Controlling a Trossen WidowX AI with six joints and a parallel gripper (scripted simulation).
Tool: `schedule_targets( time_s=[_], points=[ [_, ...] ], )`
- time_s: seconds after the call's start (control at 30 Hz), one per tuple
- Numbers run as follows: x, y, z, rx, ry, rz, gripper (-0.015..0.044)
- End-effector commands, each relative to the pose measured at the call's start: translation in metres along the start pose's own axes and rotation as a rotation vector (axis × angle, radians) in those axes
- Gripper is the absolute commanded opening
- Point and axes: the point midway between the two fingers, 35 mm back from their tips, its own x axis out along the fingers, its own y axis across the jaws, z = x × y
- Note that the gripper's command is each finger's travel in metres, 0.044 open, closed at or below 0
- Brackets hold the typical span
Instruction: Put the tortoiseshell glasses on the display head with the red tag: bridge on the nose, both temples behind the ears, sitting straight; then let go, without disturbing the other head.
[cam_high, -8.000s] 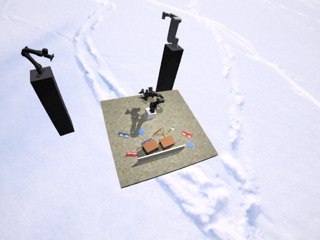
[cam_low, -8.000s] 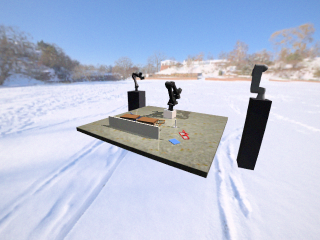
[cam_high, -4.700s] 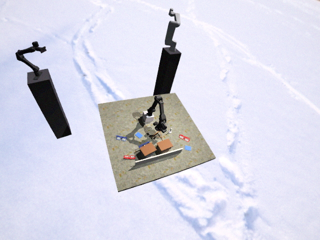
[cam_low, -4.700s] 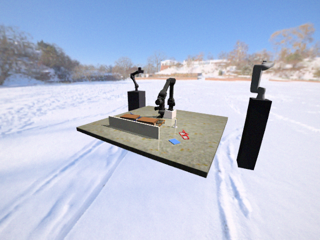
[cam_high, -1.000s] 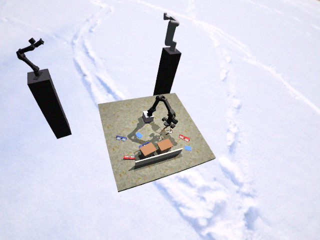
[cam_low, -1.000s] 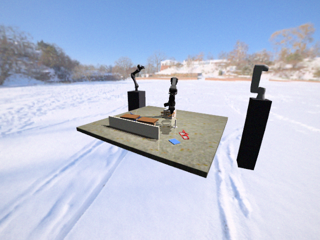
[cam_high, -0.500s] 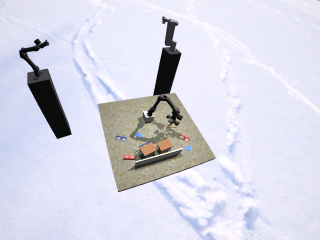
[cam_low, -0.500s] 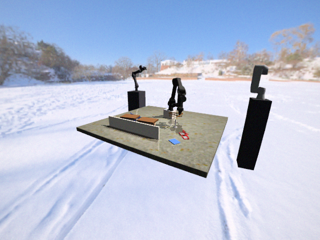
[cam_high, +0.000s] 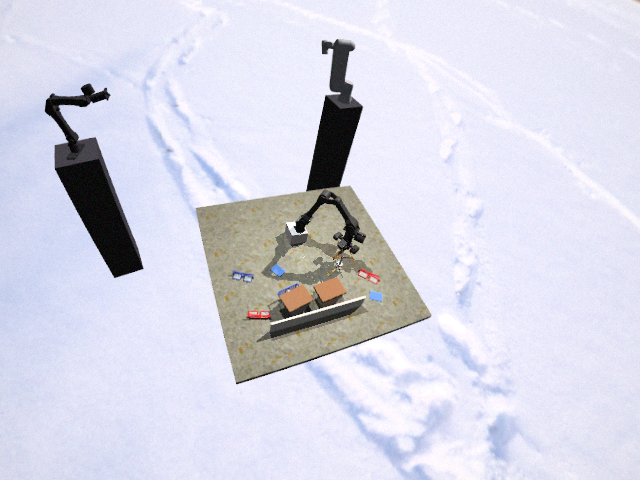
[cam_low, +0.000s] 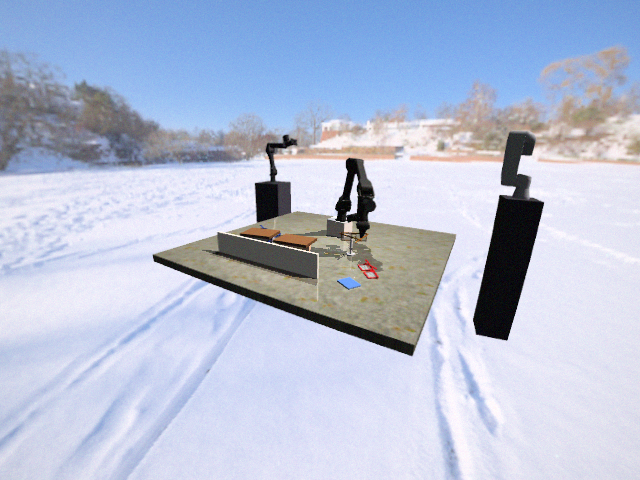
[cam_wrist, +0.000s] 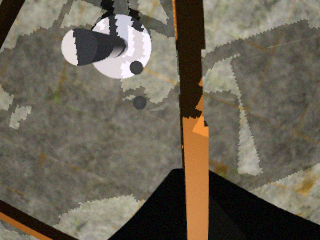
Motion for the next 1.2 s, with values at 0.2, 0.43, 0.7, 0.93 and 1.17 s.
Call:
schedule_targets(
  time_s=[0.2,0.43,0.7,0.93,1.17],
  points=[
    [0.021,-0.005,0.001,0.005,-0.007,-0.008,0.0000],
    [0.021,-0.011,-0.004,0.005,-0.007,-0.008,0.0000],
    [0.021,-0.014,-0.007,0.005,-0.006,-0.008,0.0000],
    [0.021,-0.019,-0.011,0.005,-0.006,-0.009,0.0000],
    [0.021,-0.023,-0.016,0.005,-0.005,-0.009,0.0000]
  ],
)
